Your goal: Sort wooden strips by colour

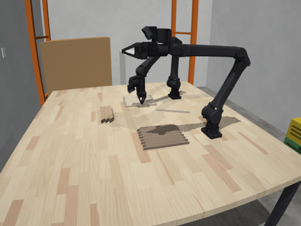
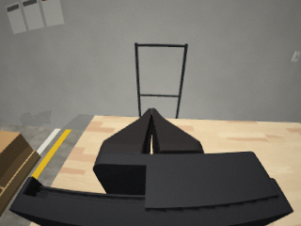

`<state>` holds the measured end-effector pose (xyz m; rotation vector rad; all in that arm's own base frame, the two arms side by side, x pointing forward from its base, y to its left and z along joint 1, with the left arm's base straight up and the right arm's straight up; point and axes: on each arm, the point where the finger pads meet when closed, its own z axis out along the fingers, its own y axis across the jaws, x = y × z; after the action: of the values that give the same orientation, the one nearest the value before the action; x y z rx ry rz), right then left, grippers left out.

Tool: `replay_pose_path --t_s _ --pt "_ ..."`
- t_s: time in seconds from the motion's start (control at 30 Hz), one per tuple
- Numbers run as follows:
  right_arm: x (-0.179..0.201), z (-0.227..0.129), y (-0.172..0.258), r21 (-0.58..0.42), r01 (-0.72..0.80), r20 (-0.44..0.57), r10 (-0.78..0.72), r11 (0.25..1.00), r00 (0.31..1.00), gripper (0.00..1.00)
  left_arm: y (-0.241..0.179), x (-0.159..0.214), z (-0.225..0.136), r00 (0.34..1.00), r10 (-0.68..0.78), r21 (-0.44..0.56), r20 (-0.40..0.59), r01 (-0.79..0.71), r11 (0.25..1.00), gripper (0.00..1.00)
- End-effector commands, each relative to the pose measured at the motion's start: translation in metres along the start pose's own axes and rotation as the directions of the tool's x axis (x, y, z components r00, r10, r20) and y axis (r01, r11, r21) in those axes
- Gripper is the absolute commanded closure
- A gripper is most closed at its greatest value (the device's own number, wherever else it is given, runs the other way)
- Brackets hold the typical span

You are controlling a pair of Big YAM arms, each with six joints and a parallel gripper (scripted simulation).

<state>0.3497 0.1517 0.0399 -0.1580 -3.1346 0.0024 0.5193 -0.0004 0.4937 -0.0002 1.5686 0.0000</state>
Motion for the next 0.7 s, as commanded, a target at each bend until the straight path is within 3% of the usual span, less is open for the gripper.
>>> replay_pose_path --t_s 0.0,0.3,0.4,0.67 --pt "0.006 -0.012 0.016 -0.015 -0.026 0.022 0.026 1.000 0.999 0.58 -0.009 -0.029 0.001 0.999 -0.007 0.019 0.050 0.006 1.000 0.99" --pt "0.040 -0.012 0.047 -0.013 -0.129 0.019 0.129 0.992 0.991 0.58 -0.009 -0.014 0.002 1.000 -0.006 0.019 0.025 0.005 1.000 0.99" --pt "0.033 -0.004 0.043 -0.004 -0.144 0.012 0.144 0.990 0.990 0.58 -0.009 -0.020 0.002 0.999 -0.006 0.019 0.034 0.005 1.000 0.99" --pt "0.080 -0.015 0.076 -0.018 -0.183 0.017 0.184 0.983 0.983 0.58 -0.009 0.001 0.002 1.000 -0.004 0.019 0.001 0.004 1.000 0.99"
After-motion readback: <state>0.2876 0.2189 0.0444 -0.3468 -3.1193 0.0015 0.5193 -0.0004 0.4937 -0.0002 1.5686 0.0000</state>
